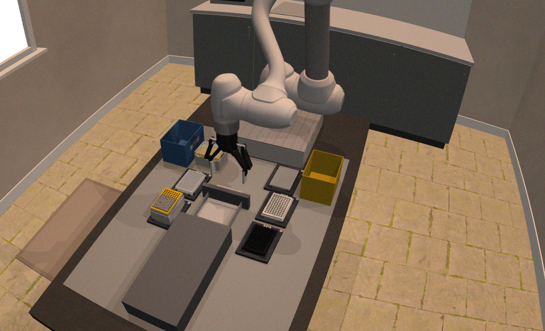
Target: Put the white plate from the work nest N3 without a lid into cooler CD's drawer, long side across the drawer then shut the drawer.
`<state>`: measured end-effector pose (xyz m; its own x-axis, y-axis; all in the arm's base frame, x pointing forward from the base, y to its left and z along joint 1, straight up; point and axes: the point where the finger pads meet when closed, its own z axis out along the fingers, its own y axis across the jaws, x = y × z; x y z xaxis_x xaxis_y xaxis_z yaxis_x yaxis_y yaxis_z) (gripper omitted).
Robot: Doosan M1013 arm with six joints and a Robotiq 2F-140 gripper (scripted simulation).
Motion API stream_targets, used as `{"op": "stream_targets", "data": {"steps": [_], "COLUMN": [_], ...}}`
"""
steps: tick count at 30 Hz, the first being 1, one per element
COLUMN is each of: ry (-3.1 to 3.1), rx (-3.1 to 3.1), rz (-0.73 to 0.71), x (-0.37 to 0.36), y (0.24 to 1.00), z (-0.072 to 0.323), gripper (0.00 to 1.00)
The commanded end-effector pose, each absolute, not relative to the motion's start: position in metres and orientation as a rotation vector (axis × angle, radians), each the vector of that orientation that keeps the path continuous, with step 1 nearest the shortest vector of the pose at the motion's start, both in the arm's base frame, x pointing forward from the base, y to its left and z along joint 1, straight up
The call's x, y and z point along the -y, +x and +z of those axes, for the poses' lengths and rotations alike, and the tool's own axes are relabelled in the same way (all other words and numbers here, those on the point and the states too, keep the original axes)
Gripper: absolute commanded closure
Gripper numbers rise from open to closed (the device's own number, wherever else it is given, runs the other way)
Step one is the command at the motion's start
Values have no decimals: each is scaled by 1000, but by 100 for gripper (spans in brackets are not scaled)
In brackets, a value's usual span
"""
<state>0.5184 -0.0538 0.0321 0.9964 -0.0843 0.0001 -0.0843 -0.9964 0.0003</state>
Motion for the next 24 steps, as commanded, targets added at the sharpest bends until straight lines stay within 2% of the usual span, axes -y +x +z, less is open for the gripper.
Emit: {"op": "stream_targets", "data": {"steps": [1,24], "ry": [3139,3139], "rx": [132,132], "rz": [0,0], "x": [54,54], "y": [518,518], "z": [37,65], "gripper": [13,13]}}
